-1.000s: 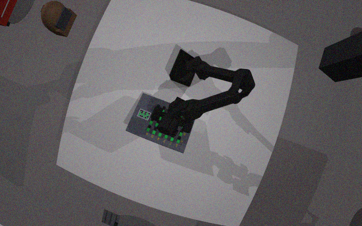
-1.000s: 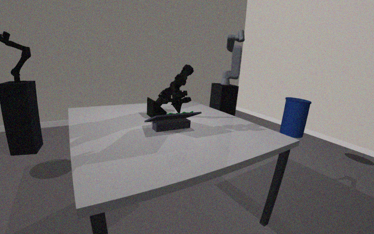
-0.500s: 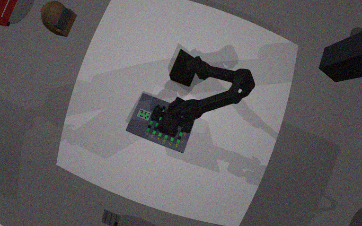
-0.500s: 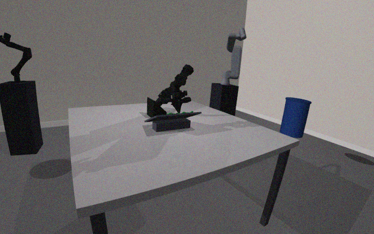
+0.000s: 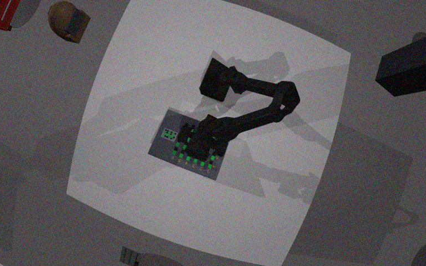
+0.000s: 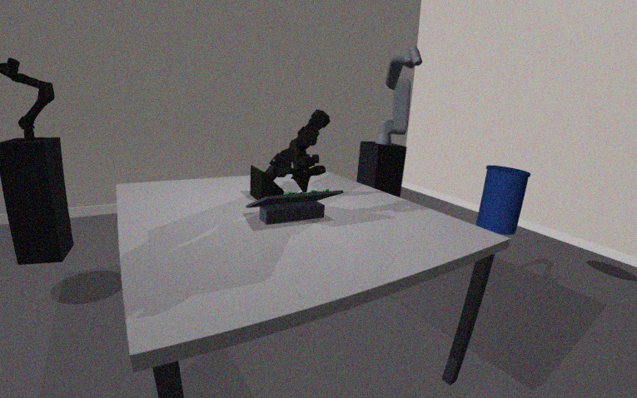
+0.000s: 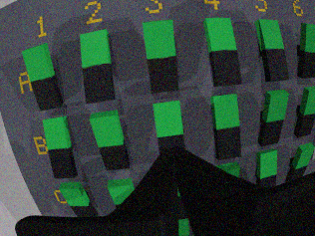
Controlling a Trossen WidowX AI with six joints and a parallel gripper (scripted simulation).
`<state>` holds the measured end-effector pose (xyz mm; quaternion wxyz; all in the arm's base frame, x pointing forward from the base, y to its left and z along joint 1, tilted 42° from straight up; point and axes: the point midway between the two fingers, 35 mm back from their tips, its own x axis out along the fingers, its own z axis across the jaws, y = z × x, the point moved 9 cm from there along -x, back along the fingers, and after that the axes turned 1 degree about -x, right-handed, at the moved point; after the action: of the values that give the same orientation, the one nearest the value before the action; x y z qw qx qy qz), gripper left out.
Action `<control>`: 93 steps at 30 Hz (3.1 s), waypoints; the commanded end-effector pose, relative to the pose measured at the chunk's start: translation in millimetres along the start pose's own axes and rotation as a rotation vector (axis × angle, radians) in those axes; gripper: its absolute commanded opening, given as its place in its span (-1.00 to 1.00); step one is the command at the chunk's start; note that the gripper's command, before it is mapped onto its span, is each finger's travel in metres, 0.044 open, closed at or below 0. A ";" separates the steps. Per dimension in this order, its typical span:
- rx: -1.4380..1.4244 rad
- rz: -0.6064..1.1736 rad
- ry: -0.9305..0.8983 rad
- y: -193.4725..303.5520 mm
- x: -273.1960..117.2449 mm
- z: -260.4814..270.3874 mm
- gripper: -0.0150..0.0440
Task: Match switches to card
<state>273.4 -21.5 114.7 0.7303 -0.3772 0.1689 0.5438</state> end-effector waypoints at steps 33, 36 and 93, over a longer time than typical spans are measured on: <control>0.003 0.003 0.002 0.5 5.9 -0.1 -0.49; 0.000 0.004 0.003 -1.3 -3.5 -0.9 -0.49; 0.002 0.003 0.004 1.0 -0.9 -31.5 -0.49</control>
<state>277.2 -45.9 95.9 0.7301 -0.3788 0.1688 0.5430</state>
